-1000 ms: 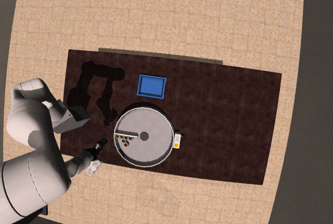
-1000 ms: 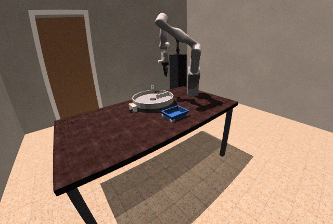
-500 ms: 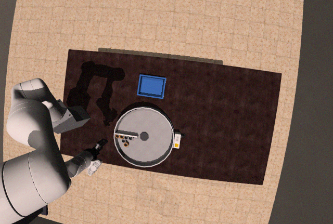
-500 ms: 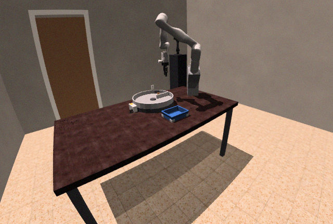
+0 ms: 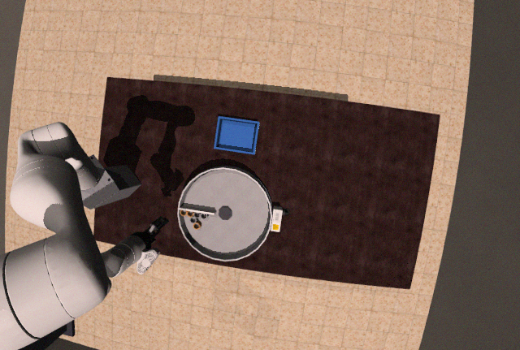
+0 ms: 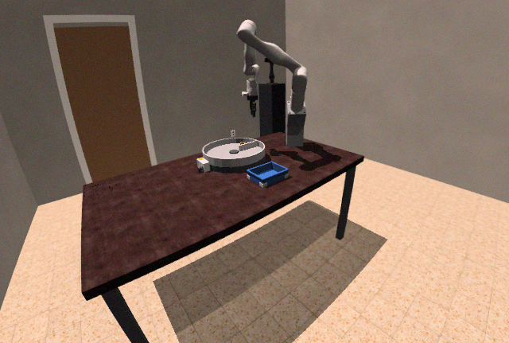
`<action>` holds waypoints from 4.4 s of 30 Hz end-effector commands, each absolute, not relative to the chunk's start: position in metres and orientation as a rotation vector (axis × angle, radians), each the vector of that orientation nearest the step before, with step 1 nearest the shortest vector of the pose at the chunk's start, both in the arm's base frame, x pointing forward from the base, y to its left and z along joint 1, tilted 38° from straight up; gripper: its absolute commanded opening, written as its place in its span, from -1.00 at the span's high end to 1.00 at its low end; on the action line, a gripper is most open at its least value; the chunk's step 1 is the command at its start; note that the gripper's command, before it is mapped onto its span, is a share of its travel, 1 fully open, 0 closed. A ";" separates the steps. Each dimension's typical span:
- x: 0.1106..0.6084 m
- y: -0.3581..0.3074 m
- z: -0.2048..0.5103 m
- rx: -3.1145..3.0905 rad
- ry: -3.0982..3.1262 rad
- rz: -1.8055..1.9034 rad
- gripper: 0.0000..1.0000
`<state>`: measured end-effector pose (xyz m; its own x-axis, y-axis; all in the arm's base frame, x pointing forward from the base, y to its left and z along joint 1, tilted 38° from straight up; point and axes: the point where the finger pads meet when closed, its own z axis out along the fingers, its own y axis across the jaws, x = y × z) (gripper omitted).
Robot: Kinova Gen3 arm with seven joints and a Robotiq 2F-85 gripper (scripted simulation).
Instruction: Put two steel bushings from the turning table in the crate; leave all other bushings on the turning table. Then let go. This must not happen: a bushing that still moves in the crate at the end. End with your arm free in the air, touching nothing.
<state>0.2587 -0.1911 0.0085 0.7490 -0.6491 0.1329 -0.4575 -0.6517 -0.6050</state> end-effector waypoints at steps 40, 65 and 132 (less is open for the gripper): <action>0.259 -0.192 0.009 -2.394 0.832 -0.461 -1.00; 0.278 -0.171 -0.011 -2.395 0.837 -0.458 -1.00; 0.302 -0.157 -0.025 -2.389 0.848 -0.476 -1.00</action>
